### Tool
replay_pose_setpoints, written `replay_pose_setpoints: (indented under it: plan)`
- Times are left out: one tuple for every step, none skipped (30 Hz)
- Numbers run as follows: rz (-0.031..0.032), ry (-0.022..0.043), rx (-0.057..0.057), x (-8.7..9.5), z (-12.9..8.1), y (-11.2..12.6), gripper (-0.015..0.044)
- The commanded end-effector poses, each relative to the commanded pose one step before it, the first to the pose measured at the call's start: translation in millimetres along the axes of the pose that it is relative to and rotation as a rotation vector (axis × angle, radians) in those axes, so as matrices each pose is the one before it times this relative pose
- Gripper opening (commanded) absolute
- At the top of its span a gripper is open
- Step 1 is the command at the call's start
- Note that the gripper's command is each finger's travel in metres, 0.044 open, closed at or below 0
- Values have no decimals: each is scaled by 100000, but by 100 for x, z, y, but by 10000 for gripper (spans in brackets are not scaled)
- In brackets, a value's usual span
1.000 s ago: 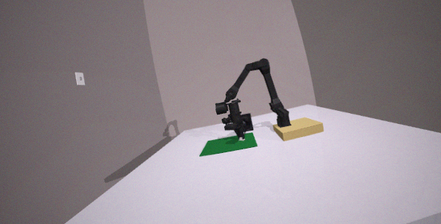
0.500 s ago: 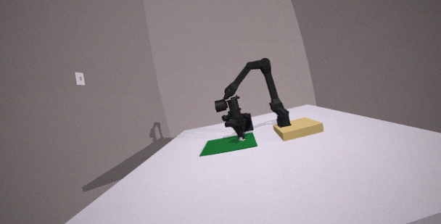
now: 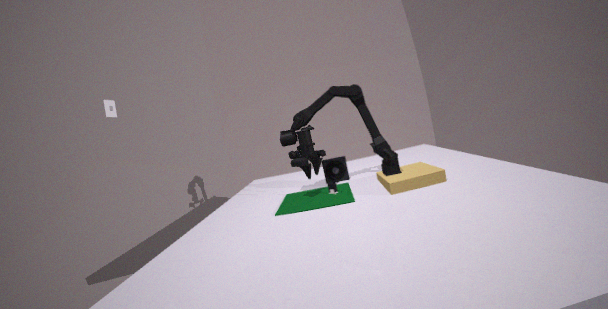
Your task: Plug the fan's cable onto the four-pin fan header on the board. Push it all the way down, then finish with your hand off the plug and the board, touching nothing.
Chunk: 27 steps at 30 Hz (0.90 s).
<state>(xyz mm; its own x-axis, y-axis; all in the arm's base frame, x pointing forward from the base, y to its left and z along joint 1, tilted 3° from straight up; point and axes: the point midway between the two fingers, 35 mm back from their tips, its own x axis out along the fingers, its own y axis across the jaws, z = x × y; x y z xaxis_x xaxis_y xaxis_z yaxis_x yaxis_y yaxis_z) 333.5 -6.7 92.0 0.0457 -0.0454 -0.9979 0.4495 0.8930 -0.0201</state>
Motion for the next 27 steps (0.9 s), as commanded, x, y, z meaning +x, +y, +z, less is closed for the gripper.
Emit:
replay_pose_setpoints:
  plan:
    - [88,86,-182,273,3525,349,260]
    - [-1,-78,2,117,858,42,260]
    - [-1,-47,1,81,511,17,260]
    - [-1,-15,0,29,170,4,260]
    - [0,0,0,0,0,0,260]
    - [0,0,0,0,0,0,260]
    - [0,0,0,0,0,0,260]
    - [0,0,0,0,0,0,260]
    - [0,0,0,0,0,0,260]
    - [0,0,0,0,0,0,260]
    - [0,0,0,0,0,0,260]
    - [0,0,0,0,0,0,260]
    - [0,0,0,0,0,0,260]
    - [0,0,0,0,0,0,260]
    - [0,0,0,0,0,0,260]
    - [0,0,0,0,0,0,260]
    - [0,0,0,0,0,0,260]
    - [0,0,0,0,0,0,260]
    - [0,0,0,0,0,0,260]
    - [0,0,0,0,0,0,260]
    - [0,0,0,0,0,0,260]
    - [0,0,0,0,0,0,260]
    - [0,0,0,0,0,0,260]
    - [0,0,0,0,0,0,260]
    - [0,0,0,0,0,0,260]
    - [0,0,0,0,0,0,260]
    - [0,0,0,0,0,0,260]
